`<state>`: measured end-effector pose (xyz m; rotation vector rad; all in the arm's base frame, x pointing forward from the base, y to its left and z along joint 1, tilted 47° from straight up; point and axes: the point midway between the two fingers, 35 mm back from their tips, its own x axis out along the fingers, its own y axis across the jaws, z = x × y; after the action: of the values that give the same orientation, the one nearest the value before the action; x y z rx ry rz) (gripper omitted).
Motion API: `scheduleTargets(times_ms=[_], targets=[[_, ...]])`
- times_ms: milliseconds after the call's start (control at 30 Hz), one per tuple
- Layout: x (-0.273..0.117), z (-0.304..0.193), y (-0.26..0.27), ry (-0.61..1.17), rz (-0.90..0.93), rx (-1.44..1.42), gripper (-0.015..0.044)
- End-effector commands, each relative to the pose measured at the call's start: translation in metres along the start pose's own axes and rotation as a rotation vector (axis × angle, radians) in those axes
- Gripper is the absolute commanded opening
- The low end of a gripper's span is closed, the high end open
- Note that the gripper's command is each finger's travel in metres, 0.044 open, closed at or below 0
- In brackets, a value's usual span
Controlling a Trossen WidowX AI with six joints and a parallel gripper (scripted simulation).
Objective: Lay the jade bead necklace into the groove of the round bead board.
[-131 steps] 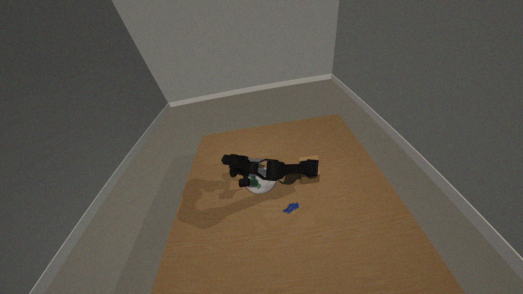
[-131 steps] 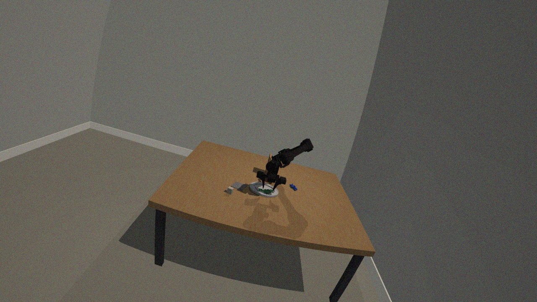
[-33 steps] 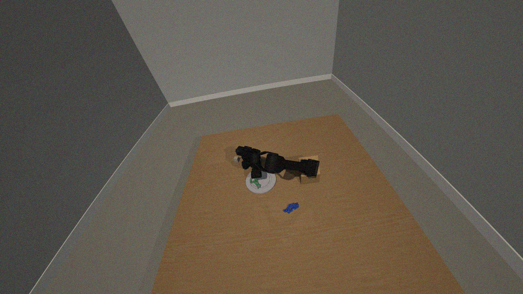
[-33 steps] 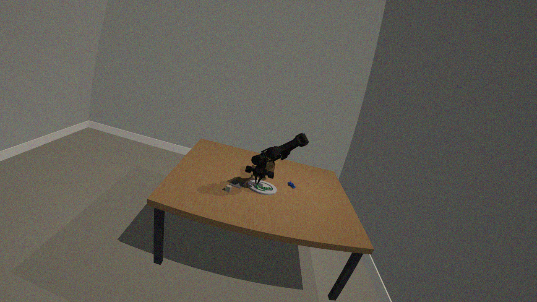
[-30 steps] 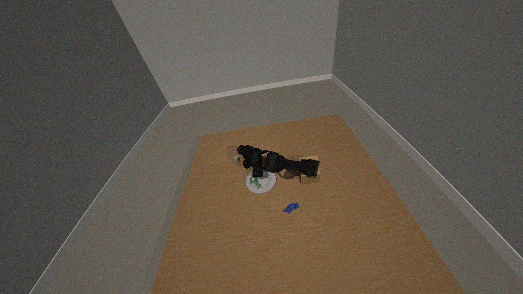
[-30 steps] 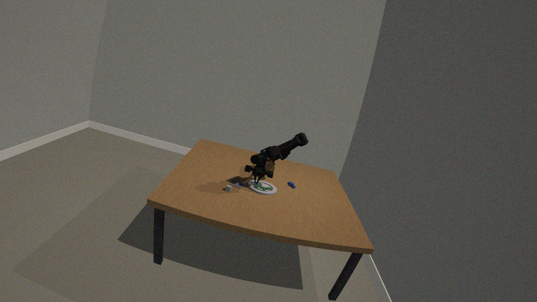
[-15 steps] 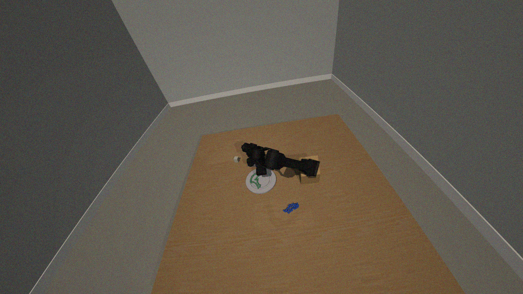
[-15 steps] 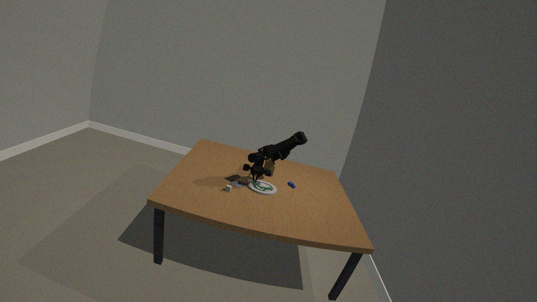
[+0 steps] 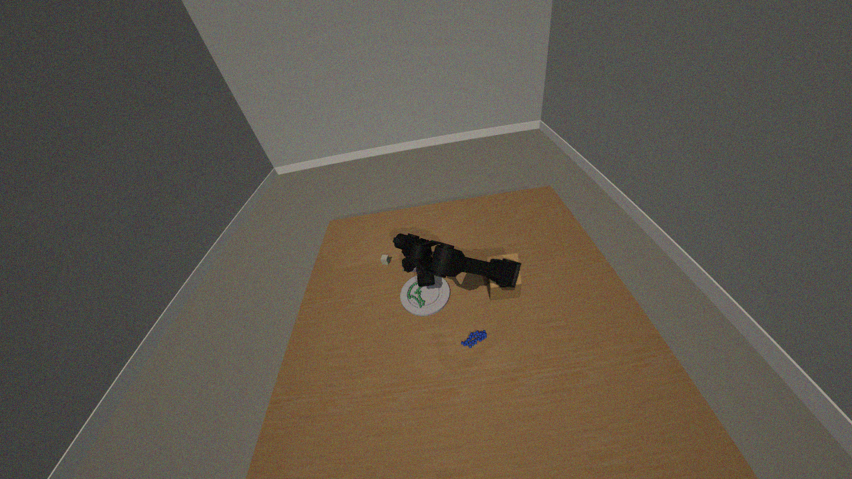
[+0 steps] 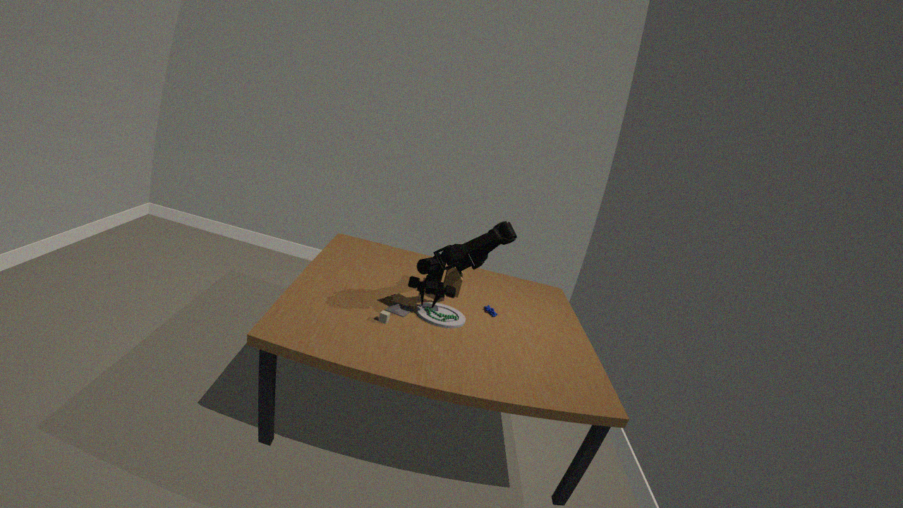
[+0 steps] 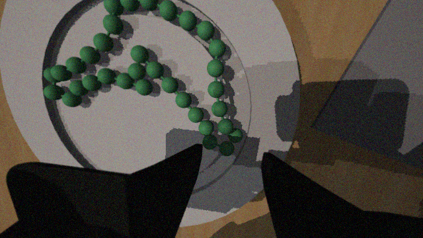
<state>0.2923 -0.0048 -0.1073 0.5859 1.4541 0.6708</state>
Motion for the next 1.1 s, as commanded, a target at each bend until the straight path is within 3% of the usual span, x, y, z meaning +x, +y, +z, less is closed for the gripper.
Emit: scheduleTargets(times_ms=[0, 200, 1067], targets=[[0.0001, 0.0001, 0.0003, 0.001, 0.0, -0.002, 0.0289], [-0.0013, -0.001, 0.0005, 0.005, 0.004, 0.004, 0.044], [-0.0038, -0.001, 0.0005, 0.005, 0.004, 0.003, 0.044]])
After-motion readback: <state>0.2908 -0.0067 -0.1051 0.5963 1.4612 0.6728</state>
